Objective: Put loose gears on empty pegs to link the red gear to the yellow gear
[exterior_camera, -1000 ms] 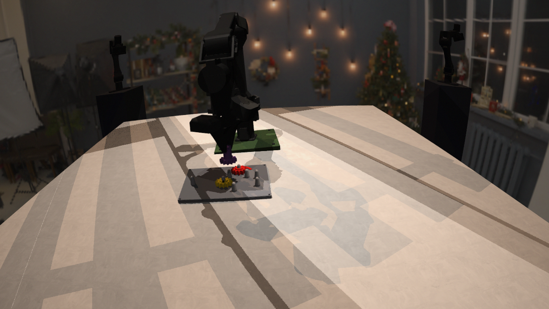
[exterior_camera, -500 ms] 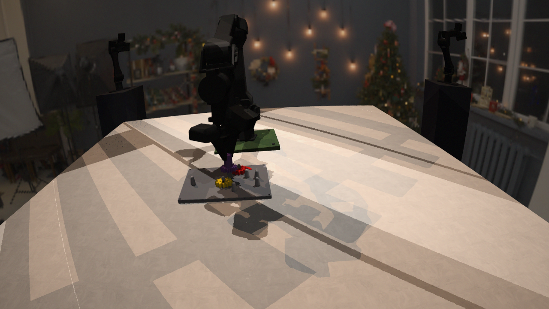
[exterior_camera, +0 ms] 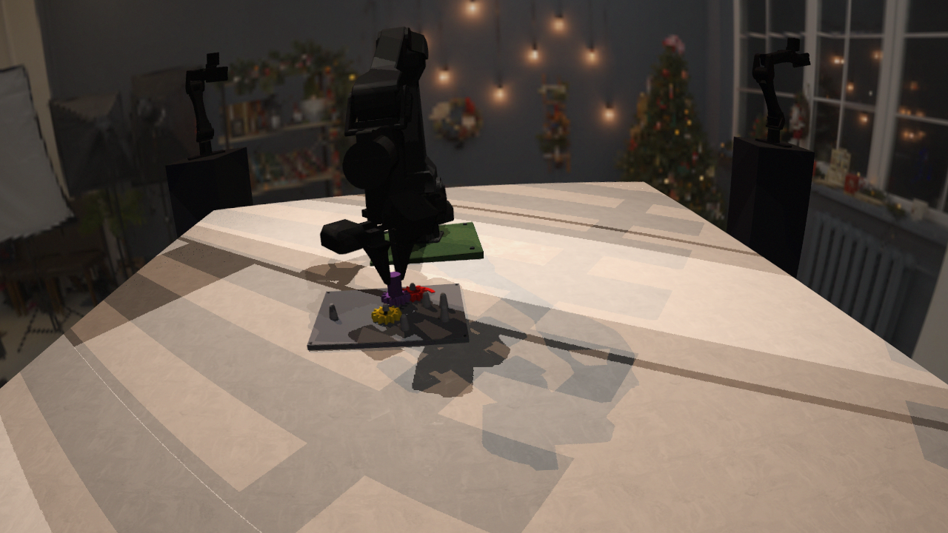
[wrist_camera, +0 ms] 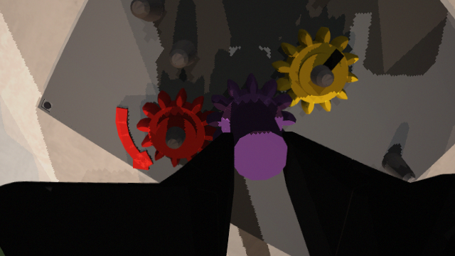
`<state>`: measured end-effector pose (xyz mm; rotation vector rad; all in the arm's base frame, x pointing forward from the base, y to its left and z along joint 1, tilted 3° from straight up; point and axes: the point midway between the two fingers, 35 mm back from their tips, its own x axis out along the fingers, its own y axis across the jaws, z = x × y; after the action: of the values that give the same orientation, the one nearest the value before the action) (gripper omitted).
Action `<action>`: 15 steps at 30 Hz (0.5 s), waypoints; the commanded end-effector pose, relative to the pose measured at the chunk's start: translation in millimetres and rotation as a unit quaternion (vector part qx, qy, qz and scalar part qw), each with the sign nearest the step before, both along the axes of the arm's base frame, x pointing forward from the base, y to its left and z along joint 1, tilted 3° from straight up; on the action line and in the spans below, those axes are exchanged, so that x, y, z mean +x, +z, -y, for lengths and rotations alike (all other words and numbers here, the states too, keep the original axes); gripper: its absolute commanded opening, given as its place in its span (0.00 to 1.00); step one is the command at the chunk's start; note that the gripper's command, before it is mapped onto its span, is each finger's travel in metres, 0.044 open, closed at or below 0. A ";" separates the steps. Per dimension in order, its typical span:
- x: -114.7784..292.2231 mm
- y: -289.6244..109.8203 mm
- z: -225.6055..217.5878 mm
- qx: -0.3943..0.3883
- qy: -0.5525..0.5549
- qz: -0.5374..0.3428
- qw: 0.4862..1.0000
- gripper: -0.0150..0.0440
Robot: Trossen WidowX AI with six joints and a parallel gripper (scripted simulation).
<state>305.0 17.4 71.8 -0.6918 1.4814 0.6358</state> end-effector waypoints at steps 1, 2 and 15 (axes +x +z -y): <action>0.5 -0.9 0.4 -0.002 0.006 0.000 1.000 0.25; 0.5 -1.1 0.3 -0.002 0.016 0.000 1.000 0.25; -0.2 -2.2 0.3 -0.002 0.184 -0.007 0.983 0.25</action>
<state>304.9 18.0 70.5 -0.9054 1.4066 0.8522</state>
